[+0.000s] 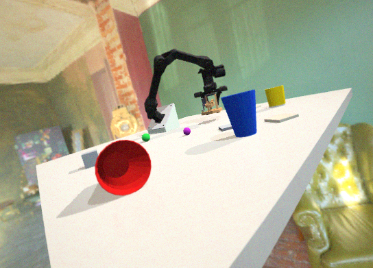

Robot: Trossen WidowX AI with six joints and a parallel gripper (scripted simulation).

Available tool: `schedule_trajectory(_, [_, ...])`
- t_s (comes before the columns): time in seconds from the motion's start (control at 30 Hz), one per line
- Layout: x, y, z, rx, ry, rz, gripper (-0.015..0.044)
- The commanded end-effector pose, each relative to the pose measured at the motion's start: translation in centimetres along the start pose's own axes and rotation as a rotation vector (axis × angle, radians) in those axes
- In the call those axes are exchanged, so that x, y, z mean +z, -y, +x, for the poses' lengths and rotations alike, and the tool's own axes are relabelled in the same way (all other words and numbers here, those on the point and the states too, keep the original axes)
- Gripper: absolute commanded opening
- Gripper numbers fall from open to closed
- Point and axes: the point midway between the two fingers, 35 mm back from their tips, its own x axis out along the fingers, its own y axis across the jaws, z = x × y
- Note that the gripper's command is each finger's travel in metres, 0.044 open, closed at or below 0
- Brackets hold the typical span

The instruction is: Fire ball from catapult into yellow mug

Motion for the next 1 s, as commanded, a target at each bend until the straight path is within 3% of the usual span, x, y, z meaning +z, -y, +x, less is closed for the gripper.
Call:
schedule_trajectory(0.0, [-0.4,-0.6,-0.5,0.015,-0.003,0.036,0.0])
schedule_trajectory(0.97, [-0.4,-1.1,3.3,0.015,-0.003,0.038,0.0])
